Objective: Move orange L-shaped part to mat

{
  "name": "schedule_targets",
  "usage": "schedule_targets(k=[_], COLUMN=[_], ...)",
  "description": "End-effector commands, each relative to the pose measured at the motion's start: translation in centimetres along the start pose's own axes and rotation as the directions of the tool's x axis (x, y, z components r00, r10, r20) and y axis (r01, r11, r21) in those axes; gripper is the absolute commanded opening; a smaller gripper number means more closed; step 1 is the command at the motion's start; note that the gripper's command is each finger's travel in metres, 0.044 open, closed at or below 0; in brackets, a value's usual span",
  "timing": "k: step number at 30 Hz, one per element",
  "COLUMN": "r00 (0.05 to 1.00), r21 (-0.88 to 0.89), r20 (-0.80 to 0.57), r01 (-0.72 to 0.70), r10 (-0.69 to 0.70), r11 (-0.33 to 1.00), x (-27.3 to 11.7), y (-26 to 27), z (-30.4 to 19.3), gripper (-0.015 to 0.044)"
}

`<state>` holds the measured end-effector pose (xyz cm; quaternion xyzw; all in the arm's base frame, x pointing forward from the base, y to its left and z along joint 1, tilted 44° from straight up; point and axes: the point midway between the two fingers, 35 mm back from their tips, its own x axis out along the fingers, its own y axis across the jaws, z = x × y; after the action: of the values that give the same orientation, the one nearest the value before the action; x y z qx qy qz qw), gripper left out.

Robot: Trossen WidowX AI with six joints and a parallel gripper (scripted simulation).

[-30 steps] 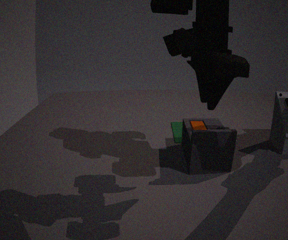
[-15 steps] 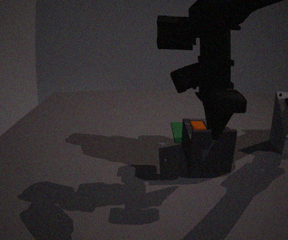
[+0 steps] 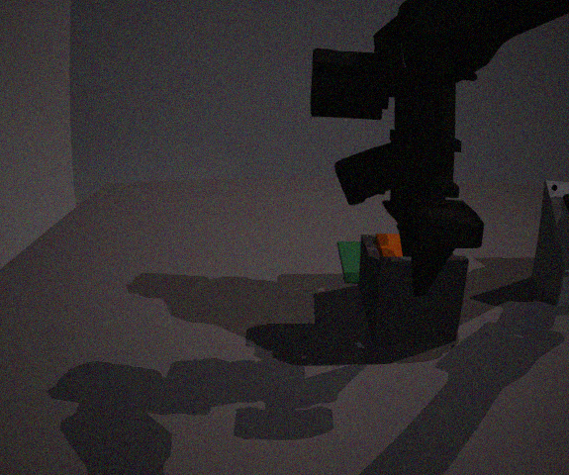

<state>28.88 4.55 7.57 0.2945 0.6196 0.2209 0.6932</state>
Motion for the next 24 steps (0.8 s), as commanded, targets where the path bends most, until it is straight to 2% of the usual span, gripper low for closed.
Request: schedule_targets(k=[1, 12, 24], r00=[1.0, 1.0, 1.0], r21=[0.01, 0.01, 0.01], r20=[-0.006, -0.006, -0.006], r01=[-0.005, -0.007, -0.007], r10=[0.005, 0.007, 0.007], r11=[1.0, 1.0, 1.0], x=[0.7, 2.4, 2.4], y=[-0.1, 0.0, 0.0], z=[-0.3, -0.3, -0.3], gripper=[0.018, 0.018, 0.018])
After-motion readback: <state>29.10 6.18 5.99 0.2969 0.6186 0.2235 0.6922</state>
